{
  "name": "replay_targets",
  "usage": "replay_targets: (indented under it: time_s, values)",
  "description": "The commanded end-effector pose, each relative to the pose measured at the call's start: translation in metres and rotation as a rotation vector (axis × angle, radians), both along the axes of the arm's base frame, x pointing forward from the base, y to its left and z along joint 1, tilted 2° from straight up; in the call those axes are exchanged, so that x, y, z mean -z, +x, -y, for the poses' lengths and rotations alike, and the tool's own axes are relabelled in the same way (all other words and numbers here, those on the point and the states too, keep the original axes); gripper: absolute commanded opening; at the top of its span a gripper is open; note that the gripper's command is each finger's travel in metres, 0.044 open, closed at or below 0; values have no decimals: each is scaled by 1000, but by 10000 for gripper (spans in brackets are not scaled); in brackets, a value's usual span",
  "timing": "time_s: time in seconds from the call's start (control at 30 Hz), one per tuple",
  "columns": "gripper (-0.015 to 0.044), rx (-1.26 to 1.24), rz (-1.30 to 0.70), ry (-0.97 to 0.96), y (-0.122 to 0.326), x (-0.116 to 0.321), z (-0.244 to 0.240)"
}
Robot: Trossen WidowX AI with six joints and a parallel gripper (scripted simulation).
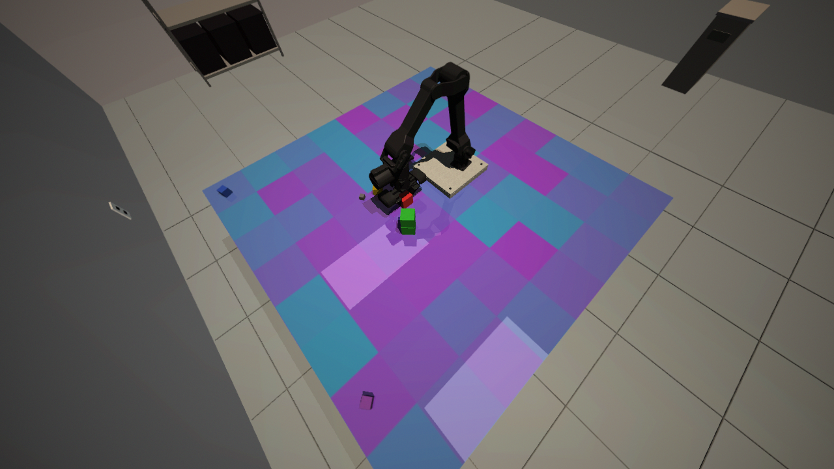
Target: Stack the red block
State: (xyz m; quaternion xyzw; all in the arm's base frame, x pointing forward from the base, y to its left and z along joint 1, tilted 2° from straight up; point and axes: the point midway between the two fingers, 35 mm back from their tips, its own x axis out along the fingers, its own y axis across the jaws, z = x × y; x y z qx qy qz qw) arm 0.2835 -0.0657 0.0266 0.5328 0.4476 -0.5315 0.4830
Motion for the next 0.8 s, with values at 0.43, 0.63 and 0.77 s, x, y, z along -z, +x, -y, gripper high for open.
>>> replay_targets:
  time_s: [0.43, 0.63, 0.77]
  values:
    - [0, 2, 0, -3, -1, -56, -2]
    - [0, 2, 0, -3, -2, -86, -3]
    - [0, 2, 0, -3, -3, -106, -4]
